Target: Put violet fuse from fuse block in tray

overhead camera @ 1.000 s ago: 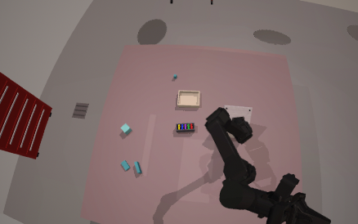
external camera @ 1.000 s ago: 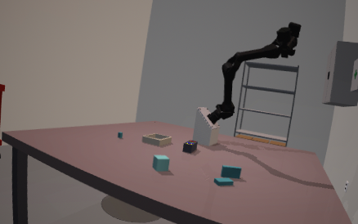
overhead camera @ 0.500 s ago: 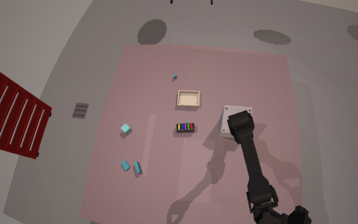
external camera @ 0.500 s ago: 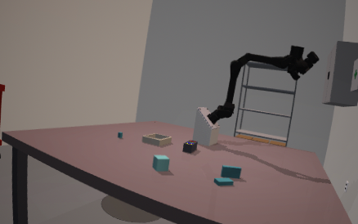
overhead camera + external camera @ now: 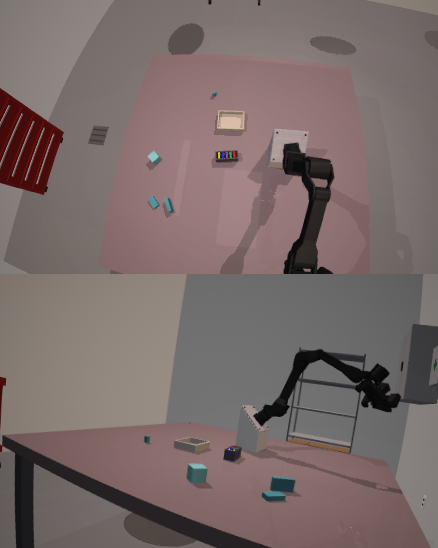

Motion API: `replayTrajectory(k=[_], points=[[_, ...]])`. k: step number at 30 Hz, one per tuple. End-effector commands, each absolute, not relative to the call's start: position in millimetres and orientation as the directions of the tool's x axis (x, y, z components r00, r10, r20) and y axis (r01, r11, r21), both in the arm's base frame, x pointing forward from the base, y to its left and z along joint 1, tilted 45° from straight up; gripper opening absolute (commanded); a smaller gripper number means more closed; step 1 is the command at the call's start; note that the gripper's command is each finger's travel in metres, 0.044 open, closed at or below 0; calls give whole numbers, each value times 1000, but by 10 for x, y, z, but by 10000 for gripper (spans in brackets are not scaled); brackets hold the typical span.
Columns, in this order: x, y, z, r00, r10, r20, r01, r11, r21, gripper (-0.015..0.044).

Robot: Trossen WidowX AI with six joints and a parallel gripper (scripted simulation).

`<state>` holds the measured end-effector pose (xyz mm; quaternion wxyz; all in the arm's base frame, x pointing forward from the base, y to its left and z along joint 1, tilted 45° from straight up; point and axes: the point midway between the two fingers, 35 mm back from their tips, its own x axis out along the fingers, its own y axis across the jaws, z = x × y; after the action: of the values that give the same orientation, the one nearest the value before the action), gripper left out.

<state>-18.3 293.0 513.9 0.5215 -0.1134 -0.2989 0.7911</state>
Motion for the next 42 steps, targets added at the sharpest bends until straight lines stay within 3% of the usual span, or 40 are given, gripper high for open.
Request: replayTrajectory(k=[1,7,13,19,25,33,38,42], points=[[291,3193,4761,-311,950,27,-866,-272,-421,63],[1162,3387,4120,-116,984,-138,-986,-131,-104,63],[2028,3265,3437,55,953,-298,-969,123,215,63],[2749,2885,2727,165,881,-444,-779,393,489,63],[3262,2273,2009,226,789,-571,-423,608,672,63],[3509,1256,1094,231,679,-697,209,665,717,63],[3373,564,543,196,647,-737,648,478,592,63],[3118,104,181,168,652,-739,888,225,400,63]])
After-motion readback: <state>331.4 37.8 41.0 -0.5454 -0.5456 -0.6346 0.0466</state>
